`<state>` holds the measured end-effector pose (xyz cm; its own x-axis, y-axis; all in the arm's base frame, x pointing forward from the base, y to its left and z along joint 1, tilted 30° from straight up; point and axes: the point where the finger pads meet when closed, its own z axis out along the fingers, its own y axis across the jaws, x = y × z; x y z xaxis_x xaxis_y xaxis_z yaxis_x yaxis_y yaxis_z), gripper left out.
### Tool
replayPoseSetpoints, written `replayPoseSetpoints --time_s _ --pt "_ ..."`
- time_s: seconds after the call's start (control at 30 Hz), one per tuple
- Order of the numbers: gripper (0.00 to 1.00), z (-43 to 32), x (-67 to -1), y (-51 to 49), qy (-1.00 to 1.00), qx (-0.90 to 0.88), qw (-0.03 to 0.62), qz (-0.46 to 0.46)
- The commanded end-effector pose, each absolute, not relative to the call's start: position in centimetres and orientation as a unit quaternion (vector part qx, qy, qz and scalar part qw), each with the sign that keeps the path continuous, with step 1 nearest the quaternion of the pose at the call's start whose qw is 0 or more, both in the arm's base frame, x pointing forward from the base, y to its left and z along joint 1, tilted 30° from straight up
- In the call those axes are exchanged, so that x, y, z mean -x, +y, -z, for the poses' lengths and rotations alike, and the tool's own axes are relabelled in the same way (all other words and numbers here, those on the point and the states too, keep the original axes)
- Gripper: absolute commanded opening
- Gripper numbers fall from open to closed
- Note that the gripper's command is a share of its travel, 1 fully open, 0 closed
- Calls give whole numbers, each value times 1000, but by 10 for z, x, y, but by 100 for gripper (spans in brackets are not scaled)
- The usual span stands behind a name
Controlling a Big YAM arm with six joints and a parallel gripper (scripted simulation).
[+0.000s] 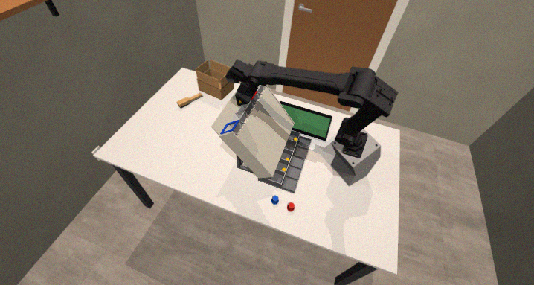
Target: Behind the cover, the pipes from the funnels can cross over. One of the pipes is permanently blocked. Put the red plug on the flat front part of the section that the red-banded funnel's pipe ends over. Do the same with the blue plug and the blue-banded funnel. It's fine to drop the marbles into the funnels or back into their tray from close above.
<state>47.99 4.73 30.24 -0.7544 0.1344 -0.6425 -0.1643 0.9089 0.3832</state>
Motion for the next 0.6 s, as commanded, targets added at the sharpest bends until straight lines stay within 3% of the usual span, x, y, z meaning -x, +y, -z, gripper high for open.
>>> replayPoseSetpoints --time_s 0.0,0.57 --pt "0 -317 -493 55 909 13 357 -215" --pt "0 -318 -494 54 905 20 364 -218"
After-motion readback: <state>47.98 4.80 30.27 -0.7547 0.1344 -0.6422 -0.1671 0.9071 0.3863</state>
